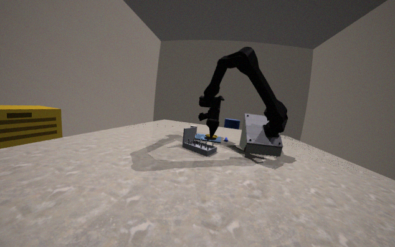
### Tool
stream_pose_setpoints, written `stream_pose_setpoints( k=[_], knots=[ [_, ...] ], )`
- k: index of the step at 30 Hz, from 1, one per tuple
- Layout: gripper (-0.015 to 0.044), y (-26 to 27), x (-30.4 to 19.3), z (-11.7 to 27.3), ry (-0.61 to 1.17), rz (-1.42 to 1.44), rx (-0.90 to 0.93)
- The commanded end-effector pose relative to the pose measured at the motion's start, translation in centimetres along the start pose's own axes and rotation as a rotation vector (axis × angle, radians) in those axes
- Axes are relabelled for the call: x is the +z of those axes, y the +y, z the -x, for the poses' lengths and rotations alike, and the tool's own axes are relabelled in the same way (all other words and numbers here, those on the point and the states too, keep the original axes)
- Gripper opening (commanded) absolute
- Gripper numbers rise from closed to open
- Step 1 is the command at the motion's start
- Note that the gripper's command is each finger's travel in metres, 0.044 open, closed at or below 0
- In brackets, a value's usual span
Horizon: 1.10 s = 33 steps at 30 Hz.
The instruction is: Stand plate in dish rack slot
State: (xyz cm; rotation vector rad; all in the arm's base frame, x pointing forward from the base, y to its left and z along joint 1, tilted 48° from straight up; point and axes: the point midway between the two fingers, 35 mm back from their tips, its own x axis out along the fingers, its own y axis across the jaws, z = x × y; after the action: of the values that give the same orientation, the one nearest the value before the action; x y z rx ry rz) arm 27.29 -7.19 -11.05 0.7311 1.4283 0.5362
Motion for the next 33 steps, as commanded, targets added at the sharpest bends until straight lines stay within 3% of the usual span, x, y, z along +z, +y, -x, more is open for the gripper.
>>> stream_pose_setpoints(
  k=[1, 14, 25, 33],
  knots=[
    [0.0400, 0.0, -0.1, -0.7, -0.002, -0.006, 0.006],
    [0.0388, 0.0, -0.1, -1.2, -0.002, -0.005, 0.007],
    [0.0315, 0.0, -0.1, -1.2, -0.002, -0.005, 0.007],
    [0.0105, -0.4, 0.6, 1.6, -0.004, -0.007, -0.001]
  ],
)
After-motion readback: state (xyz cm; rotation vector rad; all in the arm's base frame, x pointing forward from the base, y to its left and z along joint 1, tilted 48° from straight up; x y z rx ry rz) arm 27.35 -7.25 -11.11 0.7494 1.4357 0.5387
